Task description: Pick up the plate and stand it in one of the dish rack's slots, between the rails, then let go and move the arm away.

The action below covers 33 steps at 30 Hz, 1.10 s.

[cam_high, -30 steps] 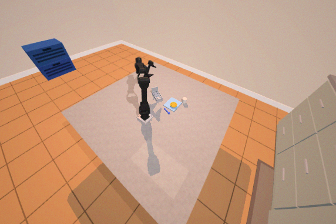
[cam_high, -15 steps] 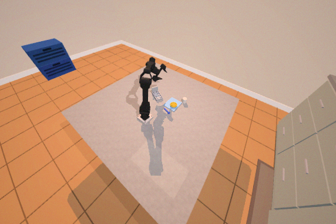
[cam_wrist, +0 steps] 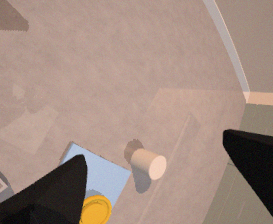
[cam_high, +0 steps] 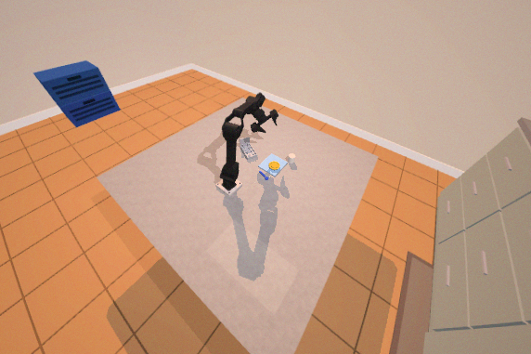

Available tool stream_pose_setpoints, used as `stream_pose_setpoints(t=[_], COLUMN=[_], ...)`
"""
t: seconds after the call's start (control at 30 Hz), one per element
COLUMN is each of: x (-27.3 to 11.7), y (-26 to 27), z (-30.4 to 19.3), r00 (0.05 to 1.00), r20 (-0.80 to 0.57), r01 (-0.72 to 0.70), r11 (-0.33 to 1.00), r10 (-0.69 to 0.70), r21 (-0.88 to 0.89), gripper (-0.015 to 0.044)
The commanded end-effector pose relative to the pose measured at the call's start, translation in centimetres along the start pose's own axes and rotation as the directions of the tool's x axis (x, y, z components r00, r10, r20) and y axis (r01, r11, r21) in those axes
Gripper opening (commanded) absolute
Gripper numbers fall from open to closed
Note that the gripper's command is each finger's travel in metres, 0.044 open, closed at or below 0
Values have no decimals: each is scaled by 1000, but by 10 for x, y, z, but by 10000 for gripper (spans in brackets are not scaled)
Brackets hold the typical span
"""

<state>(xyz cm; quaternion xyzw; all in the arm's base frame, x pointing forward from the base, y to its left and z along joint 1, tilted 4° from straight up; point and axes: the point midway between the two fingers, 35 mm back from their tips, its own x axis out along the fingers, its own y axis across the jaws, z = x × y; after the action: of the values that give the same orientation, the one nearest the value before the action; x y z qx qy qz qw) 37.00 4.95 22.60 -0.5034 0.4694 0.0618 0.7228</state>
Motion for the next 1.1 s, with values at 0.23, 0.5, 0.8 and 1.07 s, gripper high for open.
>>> stream_pose_setpoints(t=[0.23, 0.5, 0.8, 1.07], x=[16, 16, 7, -3], y=[-16, -20, -19, -17], z=[-64, -110, -156, -177], r00=[974, 924, 850, 806], r20=[-87, -108, -77, -36], r01=[-186, -292, -364, -382], r11=[956, 860, 687, 566], r10=[211, 366, 521, 591], r21=[228, 419, 628, 731], gripper=[400, 400, 400, 400])
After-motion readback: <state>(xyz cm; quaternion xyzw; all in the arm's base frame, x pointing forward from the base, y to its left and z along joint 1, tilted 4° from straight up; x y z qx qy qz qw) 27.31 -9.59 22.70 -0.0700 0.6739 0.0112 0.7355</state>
